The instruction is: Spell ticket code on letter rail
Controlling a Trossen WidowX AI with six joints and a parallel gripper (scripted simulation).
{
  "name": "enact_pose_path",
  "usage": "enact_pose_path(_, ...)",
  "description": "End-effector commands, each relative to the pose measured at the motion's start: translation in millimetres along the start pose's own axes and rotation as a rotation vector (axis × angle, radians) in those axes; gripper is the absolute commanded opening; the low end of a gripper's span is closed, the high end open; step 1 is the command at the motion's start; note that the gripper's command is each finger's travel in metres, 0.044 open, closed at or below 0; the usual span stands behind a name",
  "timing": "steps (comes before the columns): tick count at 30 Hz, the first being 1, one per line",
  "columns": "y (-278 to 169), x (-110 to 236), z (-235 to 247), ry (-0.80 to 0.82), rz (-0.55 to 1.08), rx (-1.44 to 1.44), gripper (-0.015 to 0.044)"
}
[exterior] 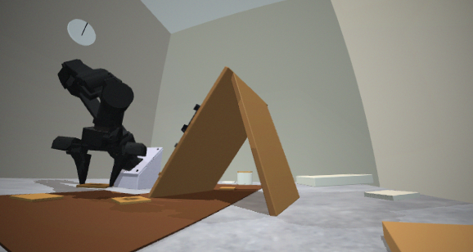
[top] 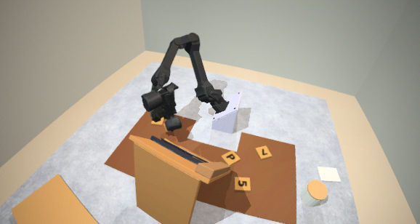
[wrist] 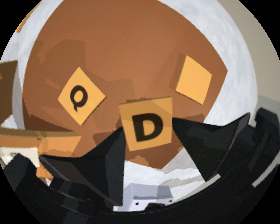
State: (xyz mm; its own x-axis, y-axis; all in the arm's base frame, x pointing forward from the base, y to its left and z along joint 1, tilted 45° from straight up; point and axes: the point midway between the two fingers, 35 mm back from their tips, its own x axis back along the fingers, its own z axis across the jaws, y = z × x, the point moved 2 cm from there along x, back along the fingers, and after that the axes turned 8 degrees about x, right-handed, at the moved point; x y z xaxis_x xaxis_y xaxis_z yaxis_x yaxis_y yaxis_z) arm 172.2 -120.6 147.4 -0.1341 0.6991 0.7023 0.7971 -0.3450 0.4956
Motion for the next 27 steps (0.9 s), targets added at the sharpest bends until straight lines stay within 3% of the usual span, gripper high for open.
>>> enact_pose_path(1, 0.4, 3.0, -0.1, -0.002, -0.003, -0.002, 0.0000)
enact_pose_path(15, 1.8, 7.4, 2.6, 0.010, -0.014, 0.014, 0.0000)
enact_pose_path(27, 52.2, 37.4, 36.2, 0.147, -0.309, 0.256, 0.0000)
